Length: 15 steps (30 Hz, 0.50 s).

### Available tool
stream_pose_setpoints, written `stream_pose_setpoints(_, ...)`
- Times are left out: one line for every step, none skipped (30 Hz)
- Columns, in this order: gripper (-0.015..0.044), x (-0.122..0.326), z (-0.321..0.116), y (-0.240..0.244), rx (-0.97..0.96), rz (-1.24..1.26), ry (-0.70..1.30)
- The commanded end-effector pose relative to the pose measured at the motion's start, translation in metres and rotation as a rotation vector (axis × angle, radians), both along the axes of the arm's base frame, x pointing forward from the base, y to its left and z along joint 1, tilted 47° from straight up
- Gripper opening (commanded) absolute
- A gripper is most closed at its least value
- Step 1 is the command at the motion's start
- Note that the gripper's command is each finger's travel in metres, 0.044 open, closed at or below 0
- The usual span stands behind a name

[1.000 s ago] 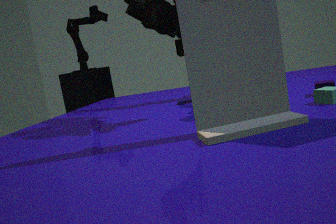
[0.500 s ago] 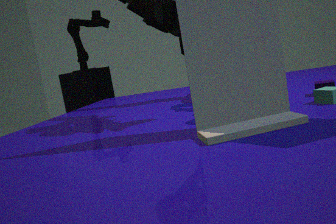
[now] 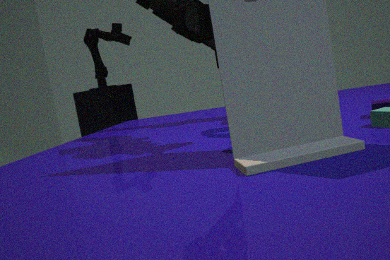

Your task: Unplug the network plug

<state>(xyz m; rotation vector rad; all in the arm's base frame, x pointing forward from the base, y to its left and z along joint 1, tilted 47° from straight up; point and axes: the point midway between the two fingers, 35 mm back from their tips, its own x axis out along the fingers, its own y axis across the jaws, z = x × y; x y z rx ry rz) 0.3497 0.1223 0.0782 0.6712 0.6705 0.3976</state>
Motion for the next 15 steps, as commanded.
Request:
stream_pose_setpoints(0.0156,0.007,0.002,0.003,0.004,-0.002,-0.008)
stream_pose_setpoints(0.0156,0.008,0.002,0.004,0.004,-0.002,-0.008)
stream_pose_setpoints(0.0156,0.010,0.001,0.004,0.004,-0.002,-0.008)
stream_pose_setpoints(0.0156,0.011,0.001,0.005,0.004,-0.002,-0.008)
stream_pose_setpoints(0.0156,0.012,0.001,0.005,0.004,-0.002,-0.008)
stream_pose_setpoints(0.0156,0.013,0.000,0.006,0.004,-0.002,-0.008)
stream_pose_setpoints(0.0156,0.014,0.000,0.006,0.004,-0.002,-0.008)
stream_pose_setpoints(0.0156,0.016,0.000,0.007,0.004,-0.002,-0.008)
stream_pose_setpoints(0.0156,0.017,-0.001,0.007,0.004,-0.002,-0.008)
stream_pose_setpoints(0.0156,0.018,-0.001,0.008,0.004,-0.002,-0.008)
stream_pose_setpoints(0.0156,0.019,-0.001,0.008,0.004,-0.002,-0.008)
stream_pose_setpoints(0.0156,0.020,-0.002,0.009,0.004,-0.002,-0.008)
stream_pose_setpoints(0.0156,0.021,-0.002,0.010,0.004,-0.002,-0.008)
stream_pose_setpoints(0.0156,0.023,-0.002,0.010,0.004,-0.002,-0.009)
stream_pose_setpoints(0.0156,0.024,-0.003,0.011,0.004,-0.002,-0.009)
